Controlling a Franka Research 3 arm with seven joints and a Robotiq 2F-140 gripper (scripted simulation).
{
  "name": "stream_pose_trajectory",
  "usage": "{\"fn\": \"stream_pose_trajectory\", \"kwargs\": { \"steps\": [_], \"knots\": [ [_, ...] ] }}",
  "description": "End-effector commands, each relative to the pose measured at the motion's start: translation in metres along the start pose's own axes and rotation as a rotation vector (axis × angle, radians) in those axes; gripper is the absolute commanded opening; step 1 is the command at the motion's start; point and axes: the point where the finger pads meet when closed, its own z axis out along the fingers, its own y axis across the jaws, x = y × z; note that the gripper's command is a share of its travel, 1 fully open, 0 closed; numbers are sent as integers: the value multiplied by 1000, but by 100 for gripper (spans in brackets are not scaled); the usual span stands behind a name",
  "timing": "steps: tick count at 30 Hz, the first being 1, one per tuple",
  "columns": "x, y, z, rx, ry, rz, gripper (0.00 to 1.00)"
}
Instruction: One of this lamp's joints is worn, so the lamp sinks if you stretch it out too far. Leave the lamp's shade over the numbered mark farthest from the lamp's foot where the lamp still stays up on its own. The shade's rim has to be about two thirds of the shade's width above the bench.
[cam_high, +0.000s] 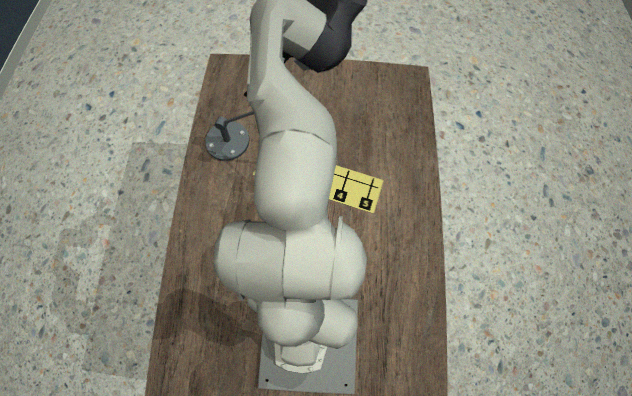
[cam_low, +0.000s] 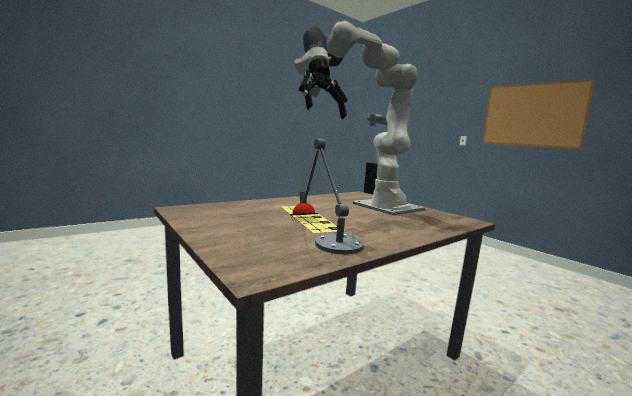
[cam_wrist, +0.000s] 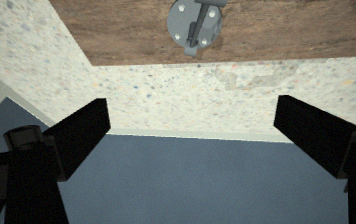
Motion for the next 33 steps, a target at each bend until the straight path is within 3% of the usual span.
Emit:
{"fn": "stream_pose_trajectory", "kwargs": {
  "steps": [1,11,13,28,33],
  "knots": [
    [0,2,0,-11,60,31,100],
    [0,2,0,-31,228,64,100],
    [0,2,0,-31,228,64,100],
    [-8,-1,-1,-39,441,28,100],
    [-9,-1,-1,-40,484,25,100]
  ]
}}
